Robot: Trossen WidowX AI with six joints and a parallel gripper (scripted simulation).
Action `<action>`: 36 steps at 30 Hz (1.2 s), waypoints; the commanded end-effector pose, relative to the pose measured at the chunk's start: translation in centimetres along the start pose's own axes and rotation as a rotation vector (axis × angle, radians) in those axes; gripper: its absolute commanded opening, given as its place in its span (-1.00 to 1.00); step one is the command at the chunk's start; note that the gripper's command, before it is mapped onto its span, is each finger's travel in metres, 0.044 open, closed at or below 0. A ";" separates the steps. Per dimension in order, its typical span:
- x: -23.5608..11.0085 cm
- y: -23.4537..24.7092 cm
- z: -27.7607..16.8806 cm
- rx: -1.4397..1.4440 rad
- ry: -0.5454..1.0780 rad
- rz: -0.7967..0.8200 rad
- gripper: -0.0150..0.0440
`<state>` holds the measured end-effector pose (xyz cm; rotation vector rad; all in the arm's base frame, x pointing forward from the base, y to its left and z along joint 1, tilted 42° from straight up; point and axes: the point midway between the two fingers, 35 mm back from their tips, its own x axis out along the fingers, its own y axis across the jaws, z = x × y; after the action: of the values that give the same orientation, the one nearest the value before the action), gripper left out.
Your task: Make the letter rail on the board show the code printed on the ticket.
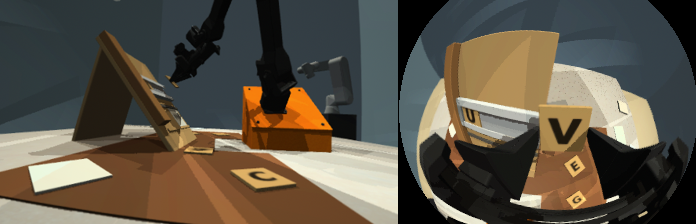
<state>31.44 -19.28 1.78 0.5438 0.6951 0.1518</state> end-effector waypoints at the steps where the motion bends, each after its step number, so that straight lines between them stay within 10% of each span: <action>1: -0.2 -2.2 -1.5 0.052 -0.018 0.011 -0.49; 36: 4.1 -5.9 -4.7 0.173 -0.070 0.032 -0.49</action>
<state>31.28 -21.14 -6.40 0.7150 0.6300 0.1070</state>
